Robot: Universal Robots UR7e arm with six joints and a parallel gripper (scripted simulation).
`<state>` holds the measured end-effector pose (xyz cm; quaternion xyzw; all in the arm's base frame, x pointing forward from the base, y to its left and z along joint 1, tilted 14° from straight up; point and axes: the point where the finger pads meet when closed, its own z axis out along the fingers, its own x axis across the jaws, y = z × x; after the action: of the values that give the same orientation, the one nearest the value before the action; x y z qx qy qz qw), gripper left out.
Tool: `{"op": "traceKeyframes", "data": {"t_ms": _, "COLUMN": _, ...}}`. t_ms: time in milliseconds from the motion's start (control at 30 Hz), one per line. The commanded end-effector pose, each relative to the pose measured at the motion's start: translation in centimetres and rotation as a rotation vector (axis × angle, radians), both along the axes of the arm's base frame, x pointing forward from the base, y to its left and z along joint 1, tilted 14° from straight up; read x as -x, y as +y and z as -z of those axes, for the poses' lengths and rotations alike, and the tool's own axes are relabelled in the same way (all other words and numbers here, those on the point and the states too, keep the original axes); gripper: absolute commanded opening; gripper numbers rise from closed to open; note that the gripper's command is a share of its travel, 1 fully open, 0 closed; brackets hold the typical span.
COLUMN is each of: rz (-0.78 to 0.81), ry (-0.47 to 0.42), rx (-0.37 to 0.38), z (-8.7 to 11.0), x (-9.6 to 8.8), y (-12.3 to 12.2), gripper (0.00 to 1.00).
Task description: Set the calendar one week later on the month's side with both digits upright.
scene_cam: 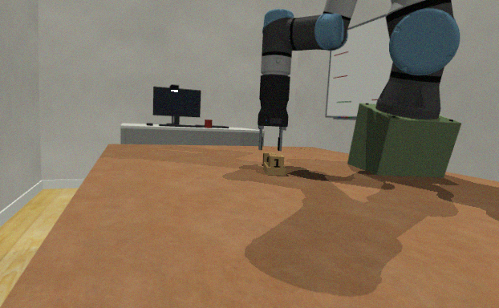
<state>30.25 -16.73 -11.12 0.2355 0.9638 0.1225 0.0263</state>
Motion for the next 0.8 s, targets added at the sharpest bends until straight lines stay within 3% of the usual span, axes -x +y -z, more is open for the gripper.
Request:
{"op": "traceKeyframes", "data": {"t_ms": 0, "rz": 0.0, "ry": -0.001, "rx": 0.001, "z": -0.02, "x": -0.02, "y": -0.04, "gripper": 0.9}}
{"op": "traceKeyframes", "data": {"t_ms": 767, "rz": 0.0, "ry": -0.001, "rx": 0.001, "z": 0.33, "x": -0.06, "y": 0.04, "gripper": 0.9}}
